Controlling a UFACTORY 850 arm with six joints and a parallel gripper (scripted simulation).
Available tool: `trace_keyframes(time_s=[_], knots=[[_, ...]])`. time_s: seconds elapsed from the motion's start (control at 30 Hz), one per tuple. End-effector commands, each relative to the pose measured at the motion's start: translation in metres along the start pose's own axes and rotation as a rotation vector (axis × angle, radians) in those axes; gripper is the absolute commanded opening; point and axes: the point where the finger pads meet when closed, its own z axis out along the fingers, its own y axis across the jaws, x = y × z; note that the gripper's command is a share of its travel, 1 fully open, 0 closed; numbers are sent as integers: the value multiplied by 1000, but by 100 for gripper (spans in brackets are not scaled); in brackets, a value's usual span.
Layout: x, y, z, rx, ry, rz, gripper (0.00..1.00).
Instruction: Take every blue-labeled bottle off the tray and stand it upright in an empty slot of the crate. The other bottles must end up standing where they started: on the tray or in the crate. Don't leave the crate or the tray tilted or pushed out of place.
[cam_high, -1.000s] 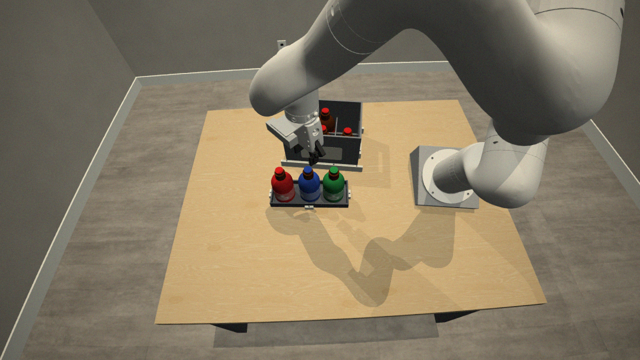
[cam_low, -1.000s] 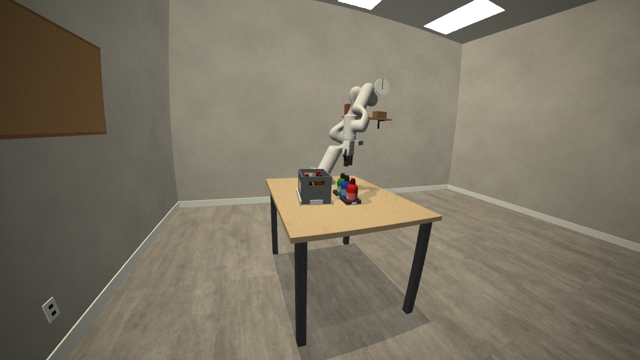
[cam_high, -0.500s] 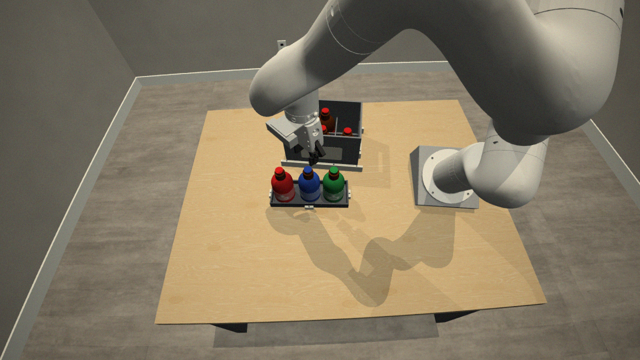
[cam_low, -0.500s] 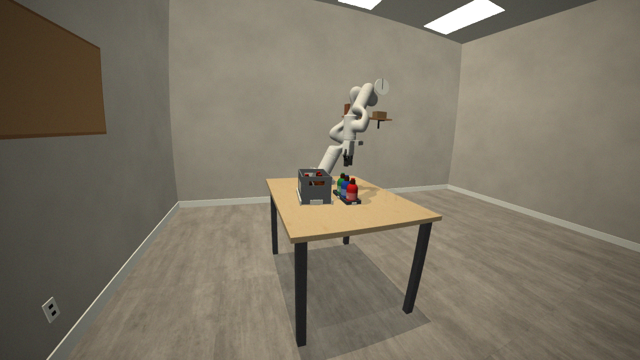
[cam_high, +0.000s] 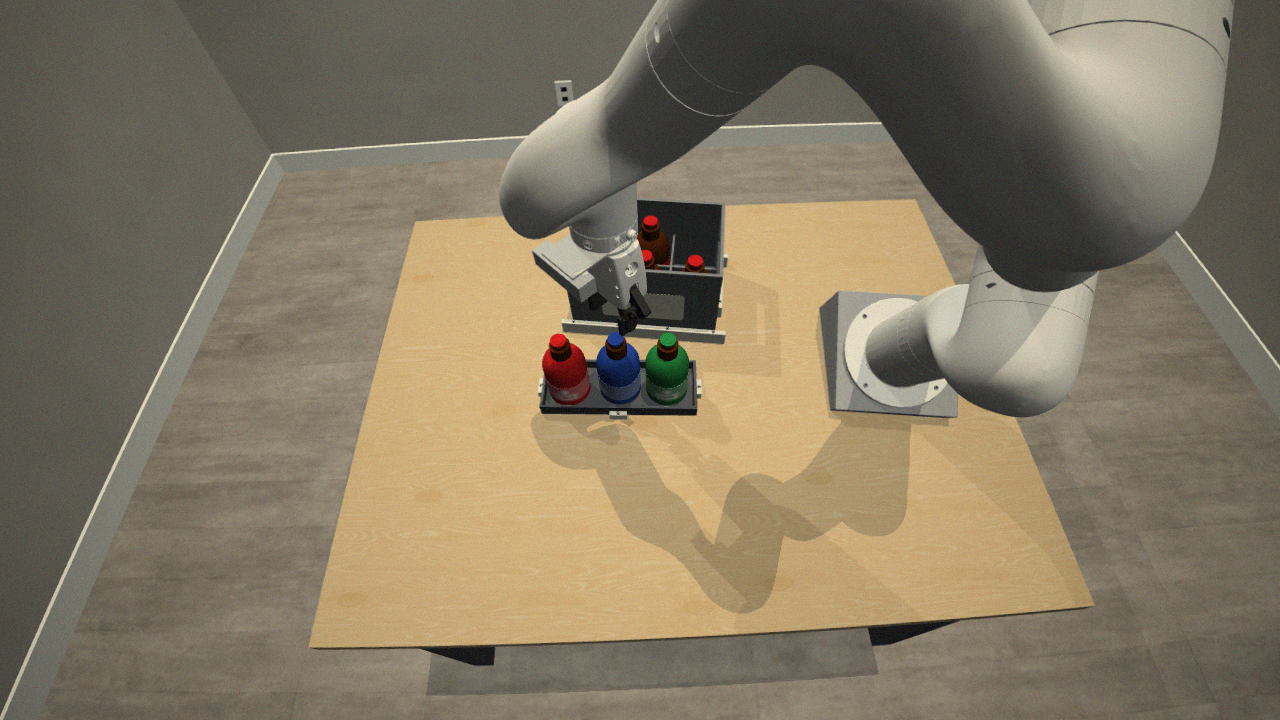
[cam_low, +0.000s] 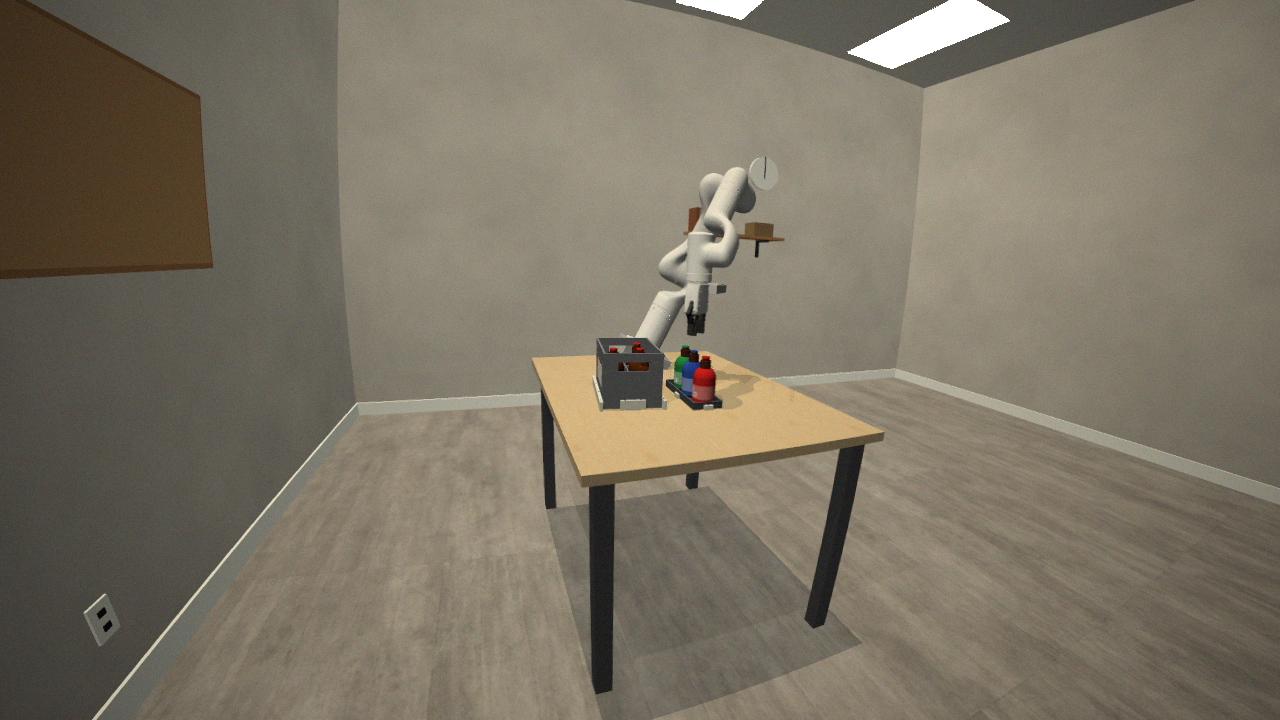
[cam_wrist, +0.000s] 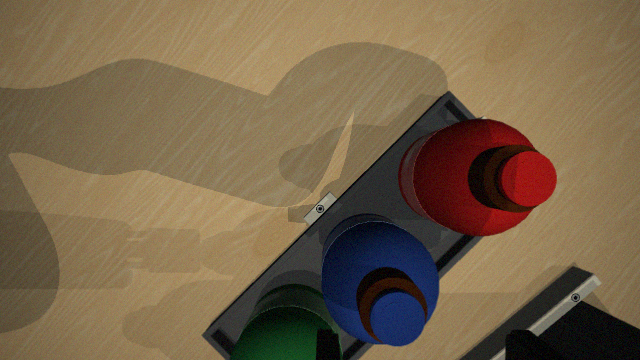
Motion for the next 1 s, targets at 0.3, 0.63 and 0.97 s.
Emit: trace_keyframes(time_s=[0.3,0.63,0.97], knots=[[1,1,15,-2,1,0,66],[1,2,27,-2,1,0,66],[1,2,34,-2,1,0,66]])
